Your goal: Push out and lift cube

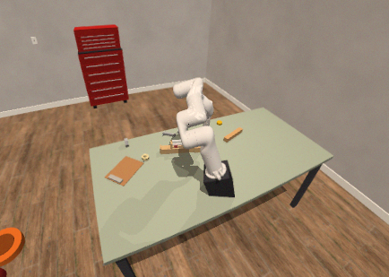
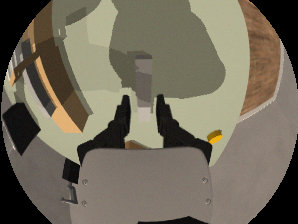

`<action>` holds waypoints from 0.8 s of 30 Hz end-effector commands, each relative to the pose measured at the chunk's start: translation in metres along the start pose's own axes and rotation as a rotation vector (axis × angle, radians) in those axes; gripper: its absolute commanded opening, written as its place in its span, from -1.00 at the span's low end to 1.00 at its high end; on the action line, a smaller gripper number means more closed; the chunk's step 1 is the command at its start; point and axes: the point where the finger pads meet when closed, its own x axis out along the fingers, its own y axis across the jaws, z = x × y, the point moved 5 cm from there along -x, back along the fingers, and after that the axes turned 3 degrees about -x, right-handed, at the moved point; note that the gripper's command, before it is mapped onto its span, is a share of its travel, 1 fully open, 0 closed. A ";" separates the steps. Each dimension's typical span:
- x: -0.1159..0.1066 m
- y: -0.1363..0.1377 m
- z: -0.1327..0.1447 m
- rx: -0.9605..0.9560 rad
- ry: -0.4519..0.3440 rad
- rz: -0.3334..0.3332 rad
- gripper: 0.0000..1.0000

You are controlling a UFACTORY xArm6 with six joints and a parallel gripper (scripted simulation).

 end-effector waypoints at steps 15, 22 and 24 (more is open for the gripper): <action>0.024 0.002 0.000 -0.001 0.001 0.004 -0.24; 0.030 0.002 0.000 -0.001 0.001 0.004 -0.24; 0.030 0.002 0.000 -0.001 0.001 0.004 -0.24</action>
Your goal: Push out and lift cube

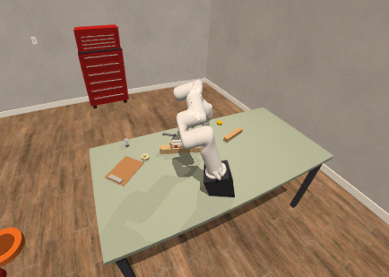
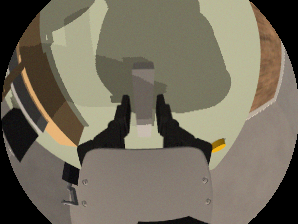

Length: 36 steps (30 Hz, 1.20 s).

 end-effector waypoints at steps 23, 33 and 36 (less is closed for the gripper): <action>-0.001 0.002 0.000 -0.001 0.000 0.005 -1.00; -0.001 0.002 0.000 -0.001 0.000 0.005 -1.00; -0.001 0.002 0.000 -0.001 0.000 0.005 -1.00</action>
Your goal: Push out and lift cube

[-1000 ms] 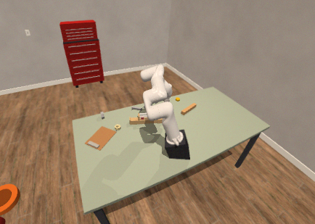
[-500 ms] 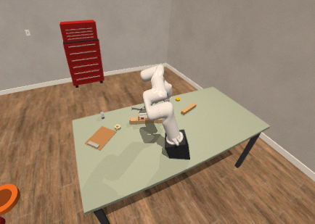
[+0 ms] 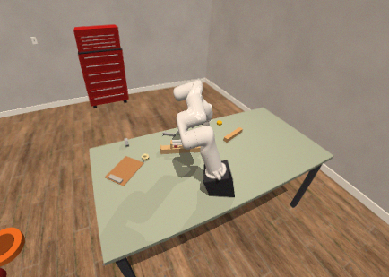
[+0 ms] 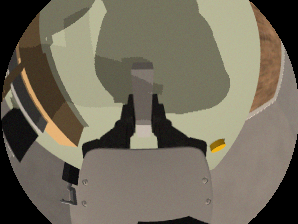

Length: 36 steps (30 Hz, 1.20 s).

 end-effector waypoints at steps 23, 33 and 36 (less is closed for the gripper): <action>-0.107 0.001 0.000 0.000 0.000 0.004 -1.00; -0.117 0.001 0.000 0.000 0.000 0.004 -1.00; -0.117 0.001 0.000 0.000 0.000 0.004 -1.00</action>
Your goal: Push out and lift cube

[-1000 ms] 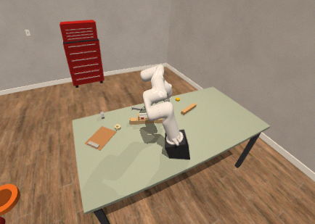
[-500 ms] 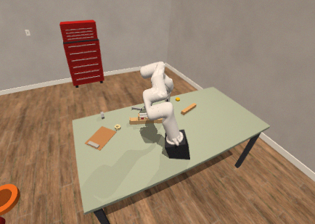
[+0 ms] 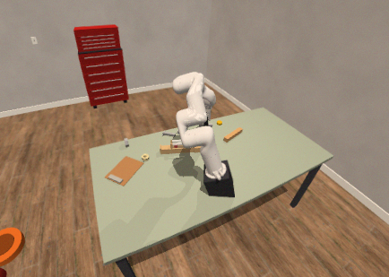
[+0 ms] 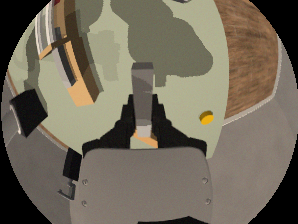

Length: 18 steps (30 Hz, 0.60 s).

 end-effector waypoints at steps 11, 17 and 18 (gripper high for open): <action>-0.002 -0.096 0.035 -0.105 -0.001 0.007 -1.00; -0.001 -0.145 0.049 -0.117 -0.003 0.006 -1.00; 0.000 -0.150 0.050 -0.117 -0.002 0.006 -1.00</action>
